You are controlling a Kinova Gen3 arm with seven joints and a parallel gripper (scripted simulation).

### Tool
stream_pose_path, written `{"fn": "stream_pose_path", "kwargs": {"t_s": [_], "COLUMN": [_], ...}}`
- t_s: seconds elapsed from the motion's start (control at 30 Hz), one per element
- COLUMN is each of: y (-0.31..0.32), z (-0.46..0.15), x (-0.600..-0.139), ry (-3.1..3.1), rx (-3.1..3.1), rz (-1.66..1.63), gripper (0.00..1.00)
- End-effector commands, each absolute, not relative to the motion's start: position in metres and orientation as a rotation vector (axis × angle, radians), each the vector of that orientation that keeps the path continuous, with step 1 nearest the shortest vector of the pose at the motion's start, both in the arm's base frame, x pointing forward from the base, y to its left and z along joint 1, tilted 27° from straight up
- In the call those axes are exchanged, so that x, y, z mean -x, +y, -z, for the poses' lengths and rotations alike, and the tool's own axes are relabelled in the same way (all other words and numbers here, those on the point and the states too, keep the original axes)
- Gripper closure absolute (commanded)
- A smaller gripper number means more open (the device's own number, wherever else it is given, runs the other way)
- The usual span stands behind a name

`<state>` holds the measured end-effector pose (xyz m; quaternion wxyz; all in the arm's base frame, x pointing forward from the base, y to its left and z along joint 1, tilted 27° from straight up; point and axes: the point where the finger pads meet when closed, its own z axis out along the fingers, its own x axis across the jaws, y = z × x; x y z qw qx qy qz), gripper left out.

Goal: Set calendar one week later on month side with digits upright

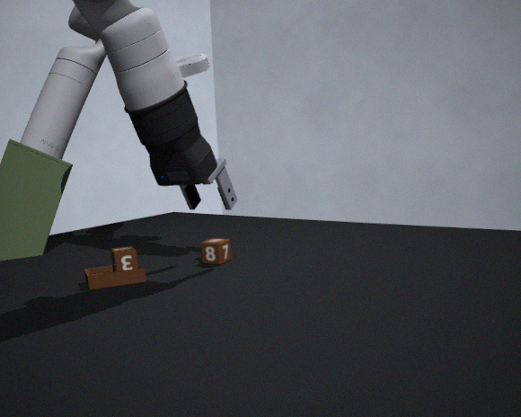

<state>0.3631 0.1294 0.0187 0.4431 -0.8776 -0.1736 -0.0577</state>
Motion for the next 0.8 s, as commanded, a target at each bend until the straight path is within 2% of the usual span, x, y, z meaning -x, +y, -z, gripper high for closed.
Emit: {"fn": "stream_pose_path", "kwargs": {"t_s": [0.0, 0.77], "y": [0.1307, 0.1314], "z": [-0.0209, -0.0229], "x": [-0.3639, -0.3620], "ry": [-0.436, -0.436], "rx": [2.192, 2.422], "rz": [0.151, 0.210], "gripper": [0.00, 0.00]}}
